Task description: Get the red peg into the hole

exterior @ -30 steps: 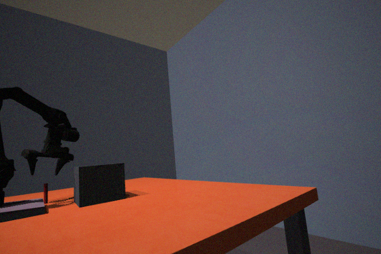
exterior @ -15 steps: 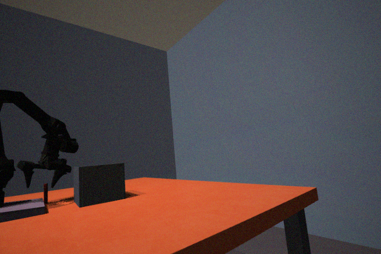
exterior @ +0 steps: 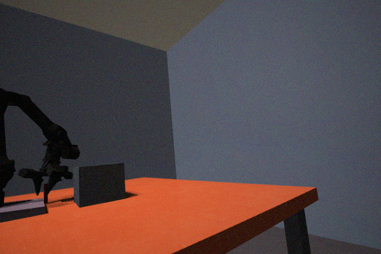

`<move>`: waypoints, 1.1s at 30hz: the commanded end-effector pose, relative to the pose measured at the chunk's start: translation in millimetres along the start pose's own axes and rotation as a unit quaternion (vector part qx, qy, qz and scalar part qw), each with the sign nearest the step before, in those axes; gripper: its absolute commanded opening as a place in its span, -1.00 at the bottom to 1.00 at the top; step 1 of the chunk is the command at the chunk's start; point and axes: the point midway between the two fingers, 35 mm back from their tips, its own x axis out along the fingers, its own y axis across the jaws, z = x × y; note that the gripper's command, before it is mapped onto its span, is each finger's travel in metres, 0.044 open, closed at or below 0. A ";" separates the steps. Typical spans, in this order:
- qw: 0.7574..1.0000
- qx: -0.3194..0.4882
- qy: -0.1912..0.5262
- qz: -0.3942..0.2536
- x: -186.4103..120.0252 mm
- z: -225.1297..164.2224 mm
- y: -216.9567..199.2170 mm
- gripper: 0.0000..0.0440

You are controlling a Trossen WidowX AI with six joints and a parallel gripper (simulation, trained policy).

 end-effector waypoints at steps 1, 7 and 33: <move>1.000 -0.012 0.005 0.000 3.5 -0.2 2.4 -0.76; 1.000 -0.022 0.017 0.013 -1.6 -2.9 5.7 -1.00; 0.982 -0.060 0.039 0.174 -105.7 -8.1 19.4 -1.00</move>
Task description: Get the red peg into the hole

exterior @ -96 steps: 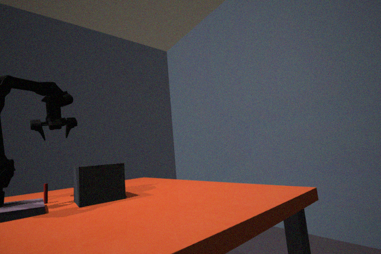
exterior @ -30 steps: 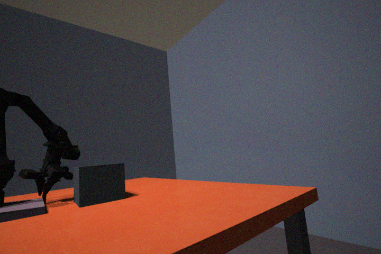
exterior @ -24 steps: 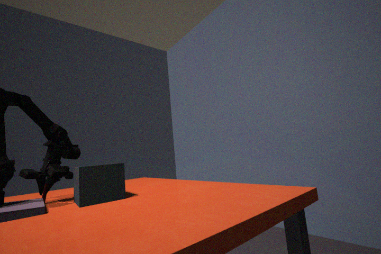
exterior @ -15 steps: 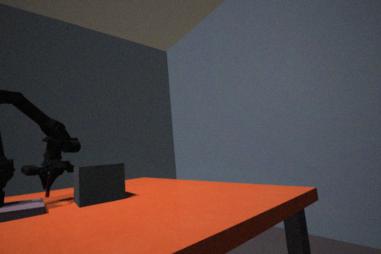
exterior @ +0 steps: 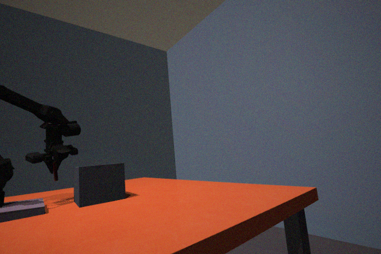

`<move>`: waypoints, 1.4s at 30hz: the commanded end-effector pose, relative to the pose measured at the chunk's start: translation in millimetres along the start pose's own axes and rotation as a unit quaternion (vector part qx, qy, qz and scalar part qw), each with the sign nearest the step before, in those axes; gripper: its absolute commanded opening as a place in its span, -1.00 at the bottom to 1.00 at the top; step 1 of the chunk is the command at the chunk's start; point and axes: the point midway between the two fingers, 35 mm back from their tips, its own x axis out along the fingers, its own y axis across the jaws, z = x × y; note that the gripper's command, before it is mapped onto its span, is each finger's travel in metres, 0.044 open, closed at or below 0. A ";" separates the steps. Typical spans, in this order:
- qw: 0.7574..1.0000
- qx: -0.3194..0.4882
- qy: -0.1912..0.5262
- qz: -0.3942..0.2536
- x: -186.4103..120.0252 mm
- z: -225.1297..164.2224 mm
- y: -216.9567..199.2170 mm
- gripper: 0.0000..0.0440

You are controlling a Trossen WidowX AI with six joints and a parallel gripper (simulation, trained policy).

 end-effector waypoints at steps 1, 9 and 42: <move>0.999 -0.013 -0.011 0.027 -21.9 2.7 6.5 -1.00; 0.996 -0.022 -0.051 0.066 -63.4 17.2 13.9 -1.00; 0.989 0.037 -0.141 0.035 -110.9 113.7 18.5 -1.00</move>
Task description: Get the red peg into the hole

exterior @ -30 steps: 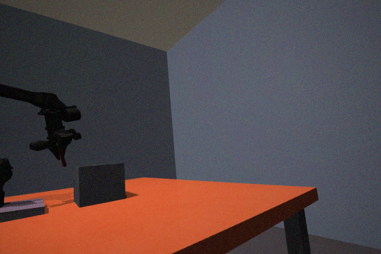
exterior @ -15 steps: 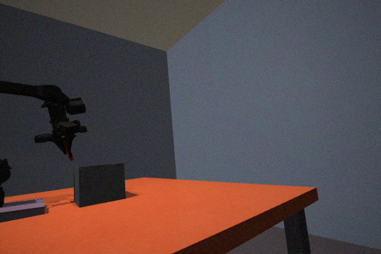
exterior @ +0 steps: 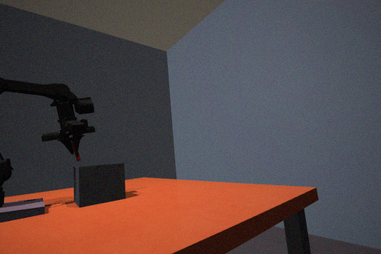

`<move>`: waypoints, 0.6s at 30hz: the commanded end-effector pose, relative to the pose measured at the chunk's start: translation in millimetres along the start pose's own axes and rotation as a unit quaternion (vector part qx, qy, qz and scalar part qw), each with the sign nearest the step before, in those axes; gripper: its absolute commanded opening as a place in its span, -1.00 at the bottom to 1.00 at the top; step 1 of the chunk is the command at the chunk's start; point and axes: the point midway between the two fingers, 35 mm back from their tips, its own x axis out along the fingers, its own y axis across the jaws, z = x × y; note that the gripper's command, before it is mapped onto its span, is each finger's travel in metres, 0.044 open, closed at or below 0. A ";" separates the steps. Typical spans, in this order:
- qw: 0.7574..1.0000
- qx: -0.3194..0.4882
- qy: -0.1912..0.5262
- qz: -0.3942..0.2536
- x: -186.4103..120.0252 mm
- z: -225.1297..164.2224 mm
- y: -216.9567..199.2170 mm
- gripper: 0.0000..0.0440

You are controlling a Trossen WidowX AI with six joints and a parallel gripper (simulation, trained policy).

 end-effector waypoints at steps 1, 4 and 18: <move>1.000 0.002 -0.004 -0.005 1.0 11.5 2.7 -1.00; 1.000 0.005 -0.004 -0.008 3.4 18.9 4.5 -1.00; 1.000 0.009 0.004 -0.025 28.0 50.8 10.0 -1.00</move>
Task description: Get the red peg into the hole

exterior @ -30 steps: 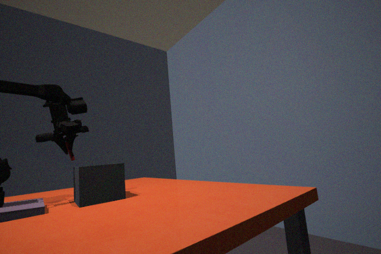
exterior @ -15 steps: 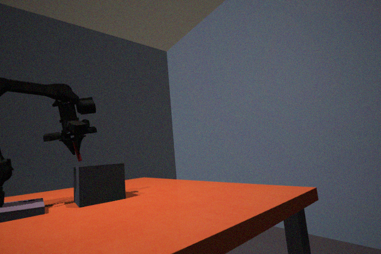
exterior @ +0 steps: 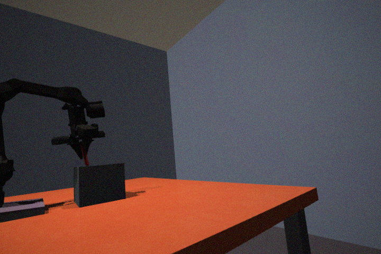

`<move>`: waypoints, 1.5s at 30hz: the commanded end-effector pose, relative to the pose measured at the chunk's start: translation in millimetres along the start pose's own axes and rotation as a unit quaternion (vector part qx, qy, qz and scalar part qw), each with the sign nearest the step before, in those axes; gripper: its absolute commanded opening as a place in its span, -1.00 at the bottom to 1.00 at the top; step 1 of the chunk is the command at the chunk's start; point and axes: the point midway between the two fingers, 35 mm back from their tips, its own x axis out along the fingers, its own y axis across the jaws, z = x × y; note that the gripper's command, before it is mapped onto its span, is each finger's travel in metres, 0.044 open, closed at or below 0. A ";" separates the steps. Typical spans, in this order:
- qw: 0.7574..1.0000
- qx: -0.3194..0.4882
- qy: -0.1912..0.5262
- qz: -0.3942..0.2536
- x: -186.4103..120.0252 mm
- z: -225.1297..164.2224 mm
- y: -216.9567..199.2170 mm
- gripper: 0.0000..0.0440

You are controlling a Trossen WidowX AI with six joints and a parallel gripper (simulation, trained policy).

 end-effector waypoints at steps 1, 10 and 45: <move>1.000 -0.003 0.005 -0.002 8.4 7.4 2.3 -1.00; 1.000 -0.013 0.016 -0.009 29.3 18.9 6.7 -1.00; 0.994 -0.094 0.051 -0.028 107.2 19.8 15.7 -0.79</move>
